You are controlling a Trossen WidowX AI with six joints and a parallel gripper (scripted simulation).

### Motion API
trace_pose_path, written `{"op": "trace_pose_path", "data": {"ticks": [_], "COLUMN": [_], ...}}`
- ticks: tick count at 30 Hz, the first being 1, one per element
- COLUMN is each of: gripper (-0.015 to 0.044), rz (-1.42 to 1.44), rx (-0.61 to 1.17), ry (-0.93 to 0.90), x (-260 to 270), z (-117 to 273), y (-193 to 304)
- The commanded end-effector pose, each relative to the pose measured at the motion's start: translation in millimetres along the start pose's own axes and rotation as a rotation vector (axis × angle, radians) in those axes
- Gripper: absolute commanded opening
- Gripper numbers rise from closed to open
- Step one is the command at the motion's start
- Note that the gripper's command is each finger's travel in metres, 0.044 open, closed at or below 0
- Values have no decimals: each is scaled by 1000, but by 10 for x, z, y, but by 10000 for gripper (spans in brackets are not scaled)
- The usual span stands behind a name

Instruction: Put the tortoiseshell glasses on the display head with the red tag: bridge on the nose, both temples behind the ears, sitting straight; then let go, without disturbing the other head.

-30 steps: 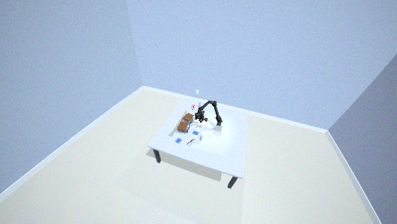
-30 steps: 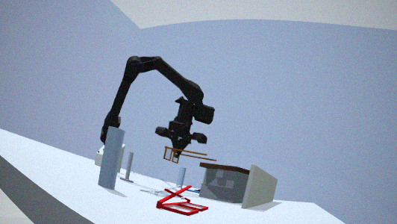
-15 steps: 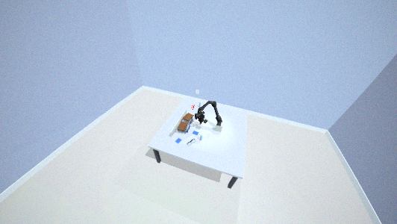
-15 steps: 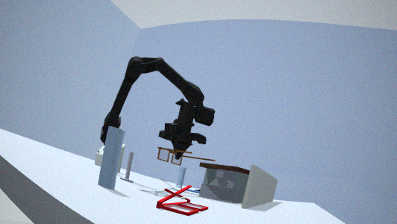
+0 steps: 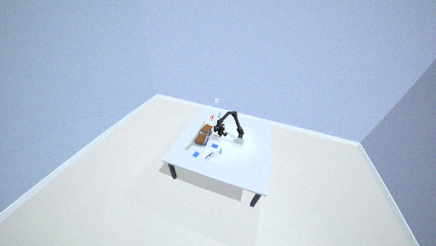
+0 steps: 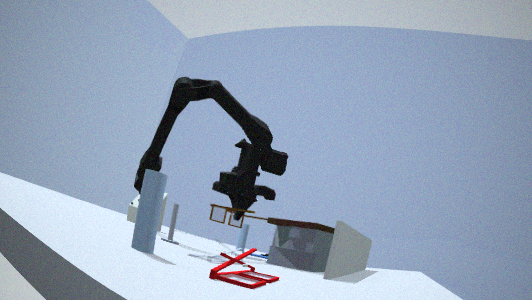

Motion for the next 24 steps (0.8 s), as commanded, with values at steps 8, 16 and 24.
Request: {"op": "trace_pose_path", "data": {"ticks": [8, 16, 24], "gripper": [0, 0, 0], "rz": [10, 10, 10], "rx": [-5, -5, -6], "ry": [-3, -4, -4], "x": [-11, -10, 13], "z": [-146, -252, -277], "y": [10, 11, 11]}}
Point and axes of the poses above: the point midway between the two fingers, 35 mm back from their tips, its own z axis back along the fingers, its own x axis across the jaws, y = z × x, the point moved 6 cm from there along z, back along the fingers, and after that the axes turned 1 degree about -z, right-handed, at the moved point
